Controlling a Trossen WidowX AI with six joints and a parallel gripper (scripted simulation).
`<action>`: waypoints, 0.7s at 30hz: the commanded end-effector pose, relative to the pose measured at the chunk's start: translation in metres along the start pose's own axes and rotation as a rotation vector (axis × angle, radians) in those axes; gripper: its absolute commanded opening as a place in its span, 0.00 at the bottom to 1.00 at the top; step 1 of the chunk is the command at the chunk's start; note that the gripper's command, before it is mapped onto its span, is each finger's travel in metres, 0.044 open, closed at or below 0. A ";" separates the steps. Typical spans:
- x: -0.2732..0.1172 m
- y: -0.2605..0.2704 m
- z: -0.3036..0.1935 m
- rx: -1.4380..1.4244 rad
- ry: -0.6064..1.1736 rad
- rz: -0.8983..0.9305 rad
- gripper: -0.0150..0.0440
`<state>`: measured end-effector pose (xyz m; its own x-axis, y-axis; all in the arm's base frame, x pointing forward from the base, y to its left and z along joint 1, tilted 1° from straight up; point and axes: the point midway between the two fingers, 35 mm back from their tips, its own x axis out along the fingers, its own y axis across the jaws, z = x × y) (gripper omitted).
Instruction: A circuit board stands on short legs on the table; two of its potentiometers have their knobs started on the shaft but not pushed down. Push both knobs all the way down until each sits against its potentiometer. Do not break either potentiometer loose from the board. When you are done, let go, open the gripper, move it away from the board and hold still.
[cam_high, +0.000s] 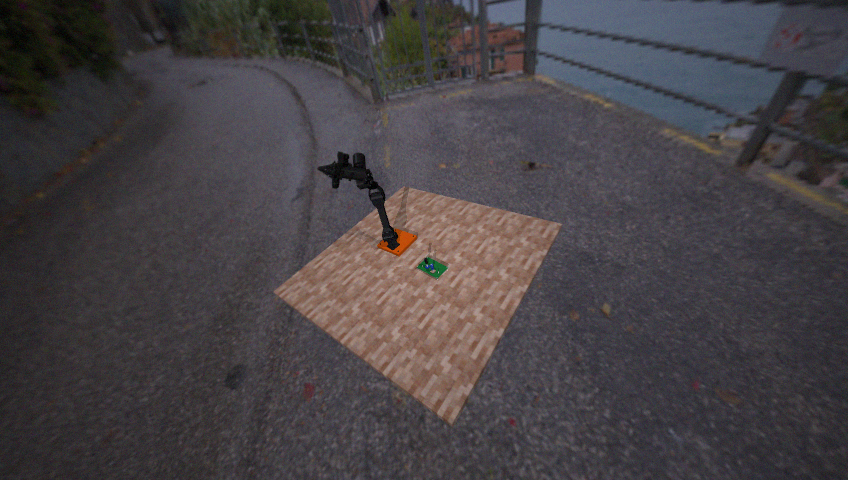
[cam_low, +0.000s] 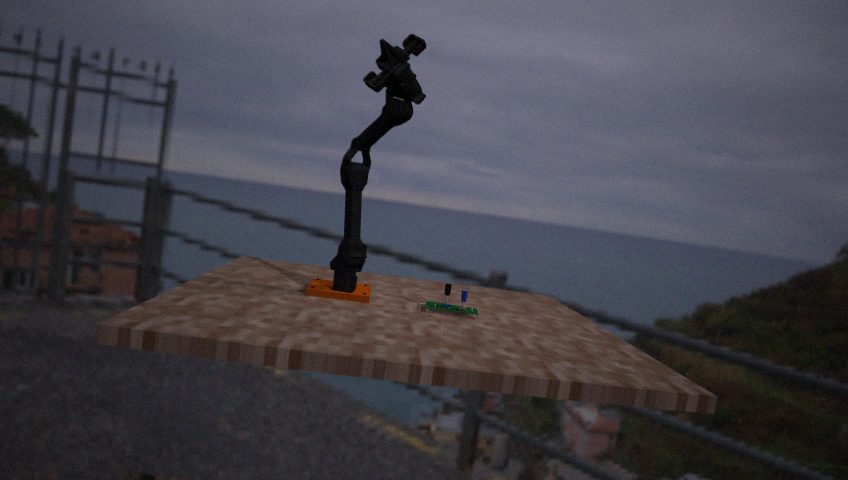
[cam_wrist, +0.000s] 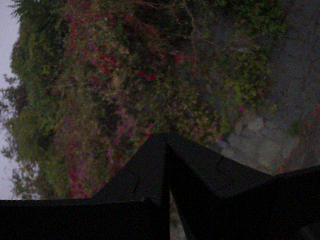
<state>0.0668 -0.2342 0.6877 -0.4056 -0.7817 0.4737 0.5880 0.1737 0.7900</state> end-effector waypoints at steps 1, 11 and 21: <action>-0.005 0.008 -0.030 -0.064 0.078 0.048 0.25; -0.035 0.023 -0.113 -0.252 0.312 0.192 0.25; -0.091 0.026 -0.190 -0.428 0.561 0.337 0.25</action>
<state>0.2323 -0.2736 0.6063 0.1284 -0.9318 0.3396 0.8703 0.2701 0.4119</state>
